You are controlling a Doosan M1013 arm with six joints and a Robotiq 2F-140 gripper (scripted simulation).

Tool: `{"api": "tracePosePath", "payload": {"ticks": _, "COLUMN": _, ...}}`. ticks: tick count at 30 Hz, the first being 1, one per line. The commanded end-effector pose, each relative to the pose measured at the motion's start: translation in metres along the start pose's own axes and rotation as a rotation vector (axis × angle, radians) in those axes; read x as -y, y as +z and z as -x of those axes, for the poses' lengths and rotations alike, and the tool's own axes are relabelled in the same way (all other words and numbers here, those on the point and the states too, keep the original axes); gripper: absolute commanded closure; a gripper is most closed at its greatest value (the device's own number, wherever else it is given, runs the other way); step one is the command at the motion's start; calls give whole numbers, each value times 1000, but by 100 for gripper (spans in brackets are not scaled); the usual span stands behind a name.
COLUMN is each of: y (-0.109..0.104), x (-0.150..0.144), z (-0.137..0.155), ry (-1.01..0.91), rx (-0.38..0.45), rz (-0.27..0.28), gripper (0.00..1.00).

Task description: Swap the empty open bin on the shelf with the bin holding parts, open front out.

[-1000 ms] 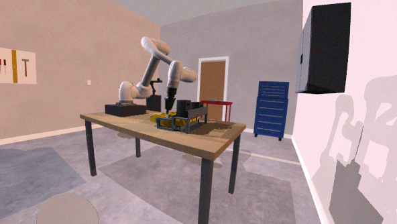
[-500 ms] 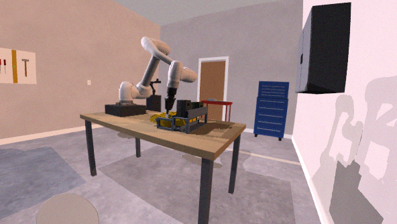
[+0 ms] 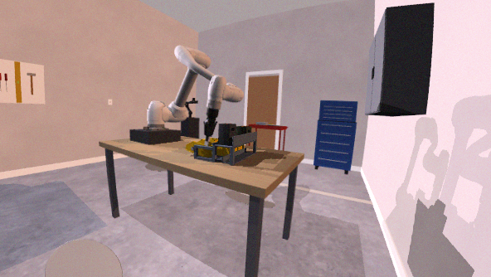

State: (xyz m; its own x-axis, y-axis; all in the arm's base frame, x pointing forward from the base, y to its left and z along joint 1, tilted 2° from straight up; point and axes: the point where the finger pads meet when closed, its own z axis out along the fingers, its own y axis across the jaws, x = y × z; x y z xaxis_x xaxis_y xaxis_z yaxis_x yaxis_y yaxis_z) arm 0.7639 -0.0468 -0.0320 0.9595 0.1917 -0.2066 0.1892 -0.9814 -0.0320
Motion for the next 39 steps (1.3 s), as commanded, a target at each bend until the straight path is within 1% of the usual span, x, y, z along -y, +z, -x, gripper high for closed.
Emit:
{"api": "tracePosePath", "payload": {"ticks": 1, "y": 5, "x": 4, "z": -2, "ry": -2, "rx": 0, "rz": -6, "gripper": 90}}
{"api": "tracePosePath", "payload": {"ticks": 39, "y": 5, "x": 4, "z": -5, "ry": -2, "rx": -8, "rz": -6, "gripper": 90}}
